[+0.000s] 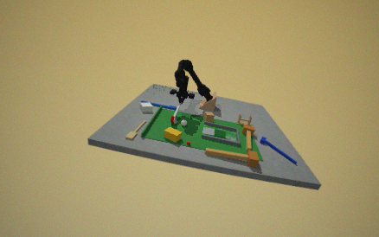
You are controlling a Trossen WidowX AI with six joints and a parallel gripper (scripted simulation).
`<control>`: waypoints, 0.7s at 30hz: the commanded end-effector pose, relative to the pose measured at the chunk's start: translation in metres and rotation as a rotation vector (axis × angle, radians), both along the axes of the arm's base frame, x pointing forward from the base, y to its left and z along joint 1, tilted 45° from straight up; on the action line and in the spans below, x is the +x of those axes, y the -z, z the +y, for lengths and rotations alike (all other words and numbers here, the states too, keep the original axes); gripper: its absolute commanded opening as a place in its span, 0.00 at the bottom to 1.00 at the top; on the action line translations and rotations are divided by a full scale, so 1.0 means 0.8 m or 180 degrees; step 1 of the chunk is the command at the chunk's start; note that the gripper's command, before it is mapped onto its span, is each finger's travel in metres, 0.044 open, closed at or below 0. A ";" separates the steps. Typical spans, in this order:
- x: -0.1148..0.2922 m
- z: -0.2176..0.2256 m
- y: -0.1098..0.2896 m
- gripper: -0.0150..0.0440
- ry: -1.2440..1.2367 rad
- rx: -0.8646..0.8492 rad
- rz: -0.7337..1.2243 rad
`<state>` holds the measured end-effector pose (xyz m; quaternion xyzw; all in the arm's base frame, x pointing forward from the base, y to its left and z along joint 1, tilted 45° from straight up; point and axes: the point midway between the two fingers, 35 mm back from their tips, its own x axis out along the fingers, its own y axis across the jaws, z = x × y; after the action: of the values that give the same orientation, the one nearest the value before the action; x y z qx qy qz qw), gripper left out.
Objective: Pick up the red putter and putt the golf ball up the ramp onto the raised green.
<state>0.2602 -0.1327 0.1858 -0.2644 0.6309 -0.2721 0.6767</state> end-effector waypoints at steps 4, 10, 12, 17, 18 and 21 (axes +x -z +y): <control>0.001 -0.016 -0.016 0.25 -0.0002 -0.0009 -0.0048; 0.002 -0.007 -0.004 0.25 0.0020 0.0001 -0.0031; 0.009 0.014 0.017 0.25 0.0016 0.0029 -0.0032; 0.014 0.071 0.072 0.25 0.0007 0.0049 -0.0031; 0.013 0.082 0.082 0.25 0.0005 0.0042 -0.0032; 0.007 0.106 0.105 0.25 -0.0001 0.0014 -0.0037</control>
<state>0.2702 -0.0633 0.1165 -0.2608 0.6313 -0.2678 0.6795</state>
